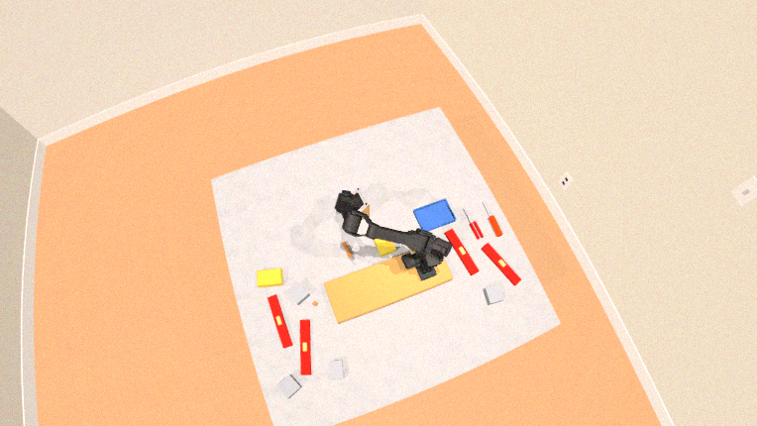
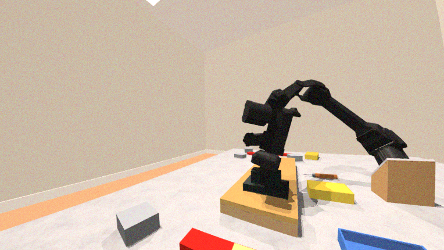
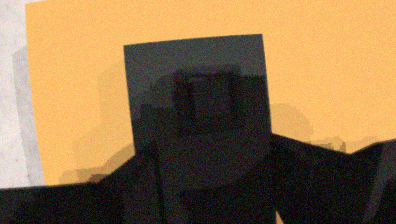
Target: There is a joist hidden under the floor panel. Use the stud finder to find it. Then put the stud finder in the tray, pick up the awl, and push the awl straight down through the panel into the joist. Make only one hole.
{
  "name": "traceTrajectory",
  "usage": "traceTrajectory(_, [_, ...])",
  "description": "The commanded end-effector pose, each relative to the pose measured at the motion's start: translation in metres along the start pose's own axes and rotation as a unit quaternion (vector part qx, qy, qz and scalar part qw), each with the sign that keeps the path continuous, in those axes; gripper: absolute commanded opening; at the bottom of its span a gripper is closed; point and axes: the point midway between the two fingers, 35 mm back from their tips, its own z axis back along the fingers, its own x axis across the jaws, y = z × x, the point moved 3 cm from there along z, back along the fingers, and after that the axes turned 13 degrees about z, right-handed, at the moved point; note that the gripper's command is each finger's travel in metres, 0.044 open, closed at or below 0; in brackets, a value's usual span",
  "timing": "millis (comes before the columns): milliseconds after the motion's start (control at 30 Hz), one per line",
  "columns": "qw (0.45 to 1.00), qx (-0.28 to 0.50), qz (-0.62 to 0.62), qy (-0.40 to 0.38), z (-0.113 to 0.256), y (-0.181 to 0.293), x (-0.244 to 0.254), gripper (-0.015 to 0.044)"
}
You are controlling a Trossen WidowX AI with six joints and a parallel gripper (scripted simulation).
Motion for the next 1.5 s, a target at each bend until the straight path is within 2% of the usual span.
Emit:
traceTrajectory(0, [1.0, 0.0, -0.002, -0.003, 0.0, -0.003, 0.013, 0.0])
traceTrajectory(267, [1.0, 0.0, -0.003, -0.003, 0.001, -0.008, 0.037, 0.0])
traceTrajectory(667, [1.0, 0.0, -0.002, -0.003, 0.001, -0.008, 0.034, 0.0])
traceTrajectory(1467, [1.0, 0.001, -0.001, -0.001, -0.001, 0.01, -0.041, 0.0])
